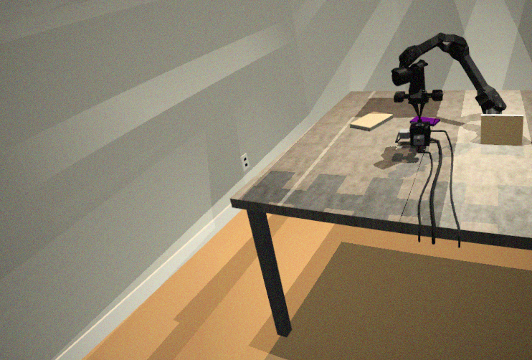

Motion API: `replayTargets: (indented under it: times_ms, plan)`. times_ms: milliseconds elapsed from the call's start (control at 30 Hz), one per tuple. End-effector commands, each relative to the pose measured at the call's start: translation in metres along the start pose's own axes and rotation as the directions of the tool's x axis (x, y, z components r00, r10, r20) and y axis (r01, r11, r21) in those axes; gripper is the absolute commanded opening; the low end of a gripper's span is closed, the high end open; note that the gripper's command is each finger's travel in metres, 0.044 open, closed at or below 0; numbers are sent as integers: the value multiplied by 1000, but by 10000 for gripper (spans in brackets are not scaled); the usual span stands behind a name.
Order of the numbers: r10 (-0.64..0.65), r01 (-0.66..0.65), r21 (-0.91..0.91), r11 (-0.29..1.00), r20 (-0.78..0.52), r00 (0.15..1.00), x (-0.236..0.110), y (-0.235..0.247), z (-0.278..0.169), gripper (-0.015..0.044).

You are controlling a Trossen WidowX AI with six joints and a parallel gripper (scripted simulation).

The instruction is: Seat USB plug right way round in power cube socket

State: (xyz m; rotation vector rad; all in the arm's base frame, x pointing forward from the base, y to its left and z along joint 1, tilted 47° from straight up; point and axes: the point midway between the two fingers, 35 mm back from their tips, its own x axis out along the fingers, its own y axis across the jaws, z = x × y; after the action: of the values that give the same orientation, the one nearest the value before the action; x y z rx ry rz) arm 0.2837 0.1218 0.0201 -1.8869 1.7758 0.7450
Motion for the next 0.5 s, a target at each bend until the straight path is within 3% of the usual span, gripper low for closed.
replayTargets:
  times_ms: [0, 467]
  plan:
    - [-3, 3, -6, 1000, -5, 1000, 1, 0, 0, 0]
    - [-3, 3, -6, 1000, -5, 1000, 3, 0, 0, 0]
